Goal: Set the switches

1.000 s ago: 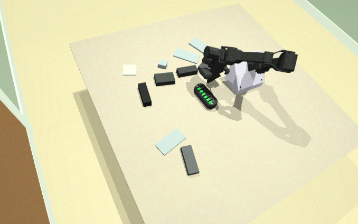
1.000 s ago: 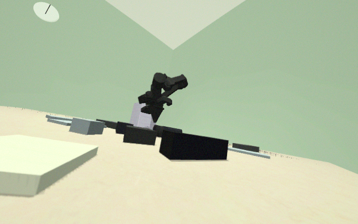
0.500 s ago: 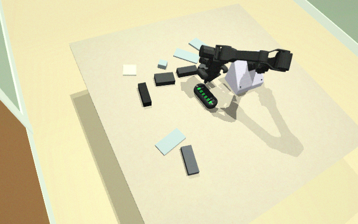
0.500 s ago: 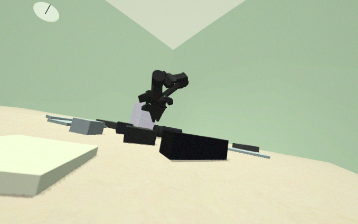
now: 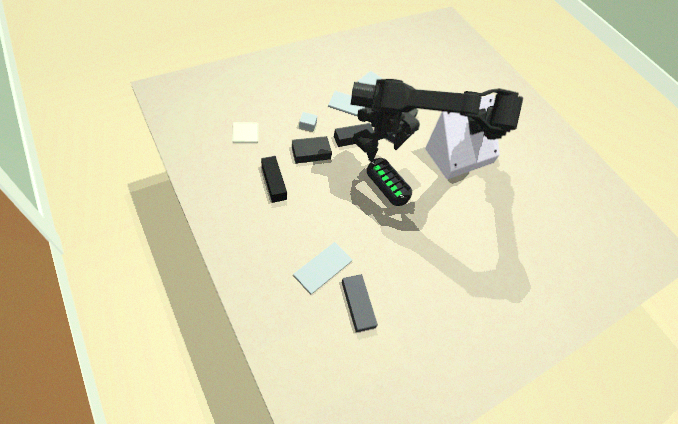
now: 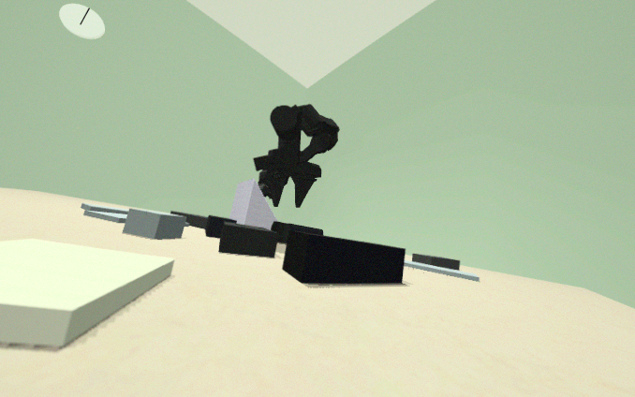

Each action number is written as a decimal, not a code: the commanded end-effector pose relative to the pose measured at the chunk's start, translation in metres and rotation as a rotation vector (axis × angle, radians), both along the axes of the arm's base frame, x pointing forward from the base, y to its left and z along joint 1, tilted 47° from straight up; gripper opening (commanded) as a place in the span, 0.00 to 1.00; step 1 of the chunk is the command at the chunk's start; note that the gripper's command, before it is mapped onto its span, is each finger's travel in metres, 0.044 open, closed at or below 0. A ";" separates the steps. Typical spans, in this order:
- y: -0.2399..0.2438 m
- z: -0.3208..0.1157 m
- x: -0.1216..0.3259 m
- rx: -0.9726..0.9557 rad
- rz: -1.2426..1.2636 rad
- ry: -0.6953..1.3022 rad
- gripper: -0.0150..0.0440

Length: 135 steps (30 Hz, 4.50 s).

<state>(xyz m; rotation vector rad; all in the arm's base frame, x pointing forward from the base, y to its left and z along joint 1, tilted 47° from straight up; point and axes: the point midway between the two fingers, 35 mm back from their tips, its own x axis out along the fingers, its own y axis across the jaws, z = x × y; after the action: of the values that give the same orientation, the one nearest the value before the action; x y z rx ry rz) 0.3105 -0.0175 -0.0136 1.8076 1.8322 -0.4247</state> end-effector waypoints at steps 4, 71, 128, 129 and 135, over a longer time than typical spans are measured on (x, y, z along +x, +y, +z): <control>-0.001 0.002 0.005 0.008 0.024 0.007 1.00; 0.038 -0.031 0.006 0.007 0.023 0.007 0.82; 0.027 0.015 0.001 -0.109 0.008 0.000 0.82; 0.027 0.015 0.001 -0.111 0.007 0.000 0.82; 0.027 0.020 0.000 -0.123 0.006 -0.001 0.82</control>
<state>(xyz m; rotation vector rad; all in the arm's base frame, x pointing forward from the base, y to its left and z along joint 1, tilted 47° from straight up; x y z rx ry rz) 0.3118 0.0090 0.0019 1.7144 1.7744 -0.5160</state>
